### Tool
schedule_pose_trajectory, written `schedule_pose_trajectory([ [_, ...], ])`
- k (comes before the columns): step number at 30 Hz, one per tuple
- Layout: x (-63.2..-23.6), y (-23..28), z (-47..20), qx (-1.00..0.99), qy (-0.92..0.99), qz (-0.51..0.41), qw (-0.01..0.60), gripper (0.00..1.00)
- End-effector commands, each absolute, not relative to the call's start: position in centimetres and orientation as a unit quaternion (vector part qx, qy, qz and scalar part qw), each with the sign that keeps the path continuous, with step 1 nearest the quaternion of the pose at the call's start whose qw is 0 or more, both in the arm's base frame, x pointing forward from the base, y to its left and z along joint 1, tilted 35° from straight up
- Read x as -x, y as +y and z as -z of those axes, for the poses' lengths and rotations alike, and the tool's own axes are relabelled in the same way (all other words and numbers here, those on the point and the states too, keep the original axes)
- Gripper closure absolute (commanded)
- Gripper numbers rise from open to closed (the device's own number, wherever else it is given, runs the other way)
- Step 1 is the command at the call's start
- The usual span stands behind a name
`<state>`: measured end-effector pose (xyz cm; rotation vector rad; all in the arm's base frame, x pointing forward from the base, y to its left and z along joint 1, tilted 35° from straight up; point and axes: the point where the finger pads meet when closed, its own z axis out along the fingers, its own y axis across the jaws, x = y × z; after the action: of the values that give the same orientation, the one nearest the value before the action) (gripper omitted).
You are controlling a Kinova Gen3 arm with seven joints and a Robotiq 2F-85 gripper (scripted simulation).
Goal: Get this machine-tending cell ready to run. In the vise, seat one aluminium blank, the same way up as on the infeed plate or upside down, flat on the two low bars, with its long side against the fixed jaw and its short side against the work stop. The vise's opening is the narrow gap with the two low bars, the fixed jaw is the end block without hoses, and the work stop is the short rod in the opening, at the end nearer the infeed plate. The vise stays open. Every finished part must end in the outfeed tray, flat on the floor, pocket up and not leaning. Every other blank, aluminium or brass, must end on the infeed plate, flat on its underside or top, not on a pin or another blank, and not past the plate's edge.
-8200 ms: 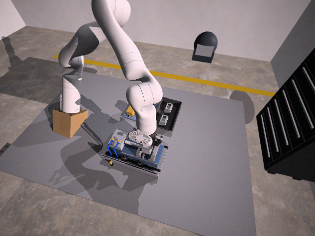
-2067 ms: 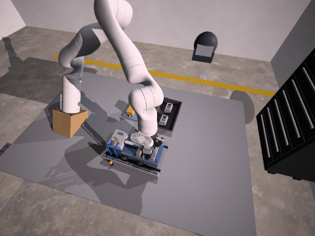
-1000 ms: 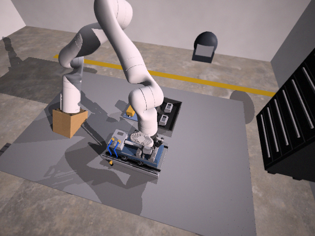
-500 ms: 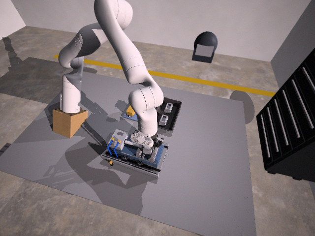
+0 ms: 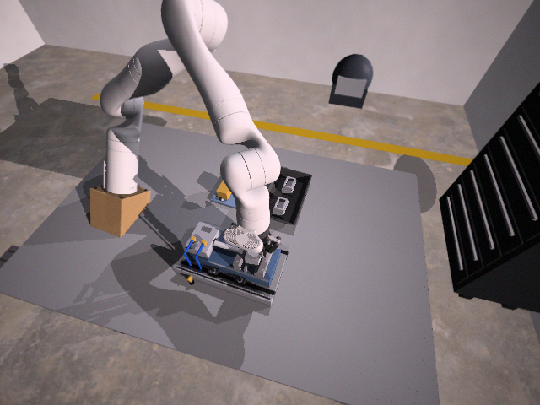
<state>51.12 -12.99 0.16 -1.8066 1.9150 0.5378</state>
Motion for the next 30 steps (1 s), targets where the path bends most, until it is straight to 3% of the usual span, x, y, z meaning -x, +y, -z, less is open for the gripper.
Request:
schedule_pose_trajectory([
  [1, -51.16, -13.10, -0.24, 0.655, 0.695, -0.194, 0.226, 1.00],
  [23, -51.16, -13.10, -0.24, 0.655, 0.695, -0.194, 0.226, 1.00],
  [24, -51.16, -13.10, -0.24, 0.655, 0.695, -0.194, 0.226, 0.33],
  [30, -51.16, -13.10, -0.24, 0.655, 0.695, -0.194, 0.226, 0.33],
])
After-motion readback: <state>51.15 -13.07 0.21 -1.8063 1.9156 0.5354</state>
